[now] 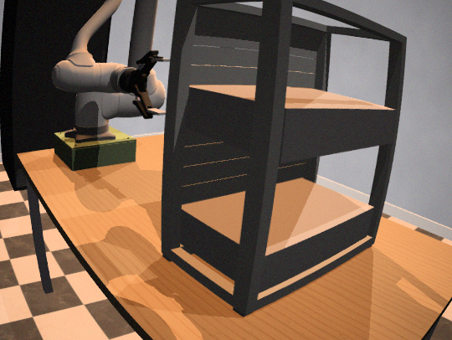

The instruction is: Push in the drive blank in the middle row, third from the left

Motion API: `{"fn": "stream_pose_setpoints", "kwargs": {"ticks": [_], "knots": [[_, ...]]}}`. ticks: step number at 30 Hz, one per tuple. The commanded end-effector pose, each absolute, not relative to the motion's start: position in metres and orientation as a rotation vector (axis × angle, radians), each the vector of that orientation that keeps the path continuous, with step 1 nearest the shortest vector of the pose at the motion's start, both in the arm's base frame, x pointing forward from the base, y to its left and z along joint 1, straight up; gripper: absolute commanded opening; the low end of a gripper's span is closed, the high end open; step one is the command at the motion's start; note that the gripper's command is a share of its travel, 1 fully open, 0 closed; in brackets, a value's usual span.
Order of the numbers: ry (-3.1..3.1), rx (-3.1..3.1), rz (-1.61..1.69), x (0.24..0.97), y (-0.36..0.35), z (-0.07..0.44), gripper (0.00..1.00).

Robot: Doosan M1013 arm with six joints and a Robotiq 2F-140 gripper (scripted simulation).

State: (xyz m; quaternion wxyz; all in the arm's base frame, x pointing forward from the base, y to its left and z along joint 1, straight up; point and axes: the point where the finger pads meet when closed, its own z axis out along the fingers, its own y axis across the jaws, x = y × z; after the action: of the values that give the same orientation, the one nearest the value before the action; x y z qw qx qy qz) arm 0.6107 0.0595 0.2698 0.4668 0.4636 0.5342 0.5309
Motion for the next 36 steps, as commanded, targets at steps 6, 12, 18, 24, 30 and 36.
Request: {"fn": "stream_pose_setpoints", "kwargs": {"ticks": [6, 12, 18, 24, 30, 36], "knots": [[1.311, 1.138, 1.303, 0.642, 0.047, 0.271, 1.0], [1.311, 1.138, 1.303, 0.677, 0.034, 0.272, 1.0], [1.311, 1.138, 1.303, 0.697, 0.026, 0.273, 1.0], [1.311, 1.138, 1.303, 0.717, 0.018, 0.273, 1.0], [1.311, 1.138, 1.303, 0.724, 0.015, 0.274, 1.0], [1.311, 1.138, 1.303, 0.725, 0.015, 0.274, 1.0]]}}
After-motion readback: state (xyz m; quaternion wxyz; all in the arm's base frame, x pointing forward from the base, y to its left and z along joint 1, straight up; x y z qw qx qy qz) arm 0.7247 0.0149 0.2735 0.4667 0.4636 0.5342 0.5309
